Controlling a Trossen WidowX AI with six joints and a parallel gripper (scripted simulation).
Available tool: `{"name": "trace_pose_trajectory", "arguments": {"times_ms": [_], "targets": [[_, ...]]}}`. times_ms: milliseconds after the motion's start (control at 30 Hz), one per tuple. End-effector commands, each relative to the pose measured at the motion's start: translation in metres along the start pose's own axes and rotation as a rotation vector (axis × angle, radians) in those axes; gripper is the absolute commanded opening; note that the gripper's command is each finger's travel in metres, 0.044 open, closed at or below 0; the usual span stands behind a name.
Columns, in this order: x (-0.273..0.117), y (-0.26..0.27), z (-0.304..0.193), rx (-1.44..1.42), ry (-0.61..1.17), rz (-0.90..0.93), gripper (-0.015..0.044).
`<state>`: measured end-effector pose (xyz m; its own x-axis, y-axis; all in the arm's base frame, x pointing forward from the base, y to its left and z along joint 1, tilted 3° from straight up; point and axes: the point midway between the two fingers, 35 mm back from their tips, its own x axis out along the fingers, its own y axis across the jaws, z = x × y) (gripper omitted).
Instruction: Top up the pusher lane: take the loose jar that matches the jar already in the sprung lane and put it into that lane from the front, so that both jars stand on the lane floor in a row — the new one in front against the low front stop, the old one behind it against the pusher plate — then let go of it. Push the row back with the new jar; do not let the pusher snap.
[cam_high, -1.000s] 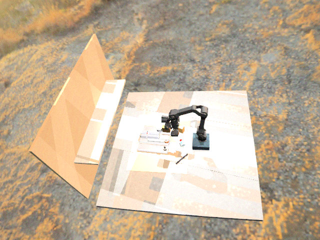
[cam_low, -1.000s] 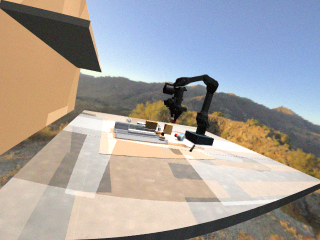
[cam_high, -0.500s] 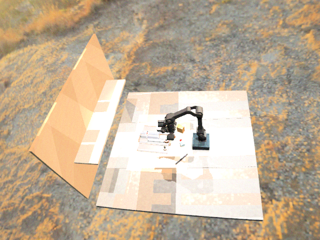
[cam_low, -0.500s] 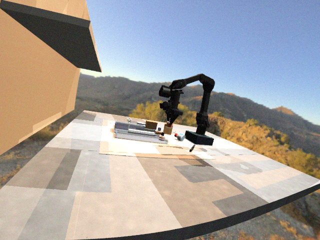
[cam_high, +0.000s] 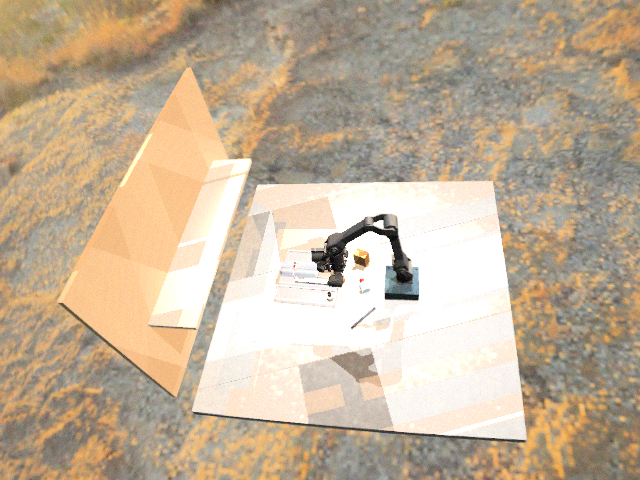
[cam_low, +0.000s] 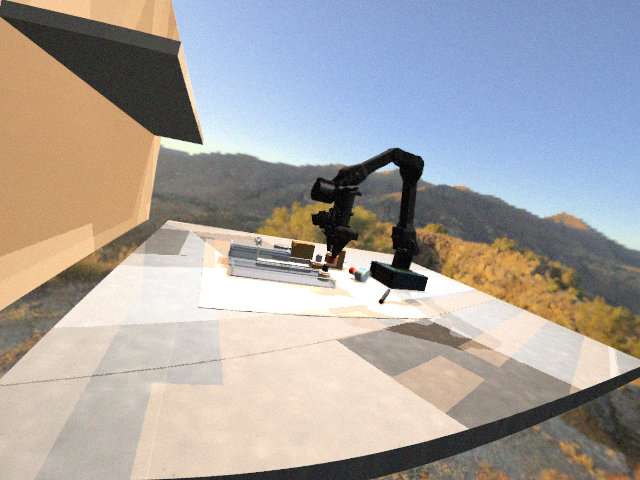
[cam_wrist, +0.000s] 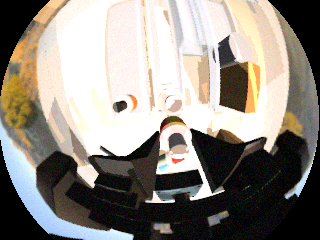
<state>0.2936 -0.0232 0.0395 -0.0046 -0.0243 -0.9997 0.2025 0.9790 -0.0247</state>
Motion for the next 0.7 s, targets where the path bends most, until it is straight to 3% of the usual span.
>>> {"name": "trace_pose_trajectory", "arguments": {"times_ms": [0,667], "targets": [[0.0114,0.0000,-0.0041,0.006,0.023,0.000,0.0000],[0.0115,0.0001,0.0012,0.006,0.023,0.000,0.0000]]}}
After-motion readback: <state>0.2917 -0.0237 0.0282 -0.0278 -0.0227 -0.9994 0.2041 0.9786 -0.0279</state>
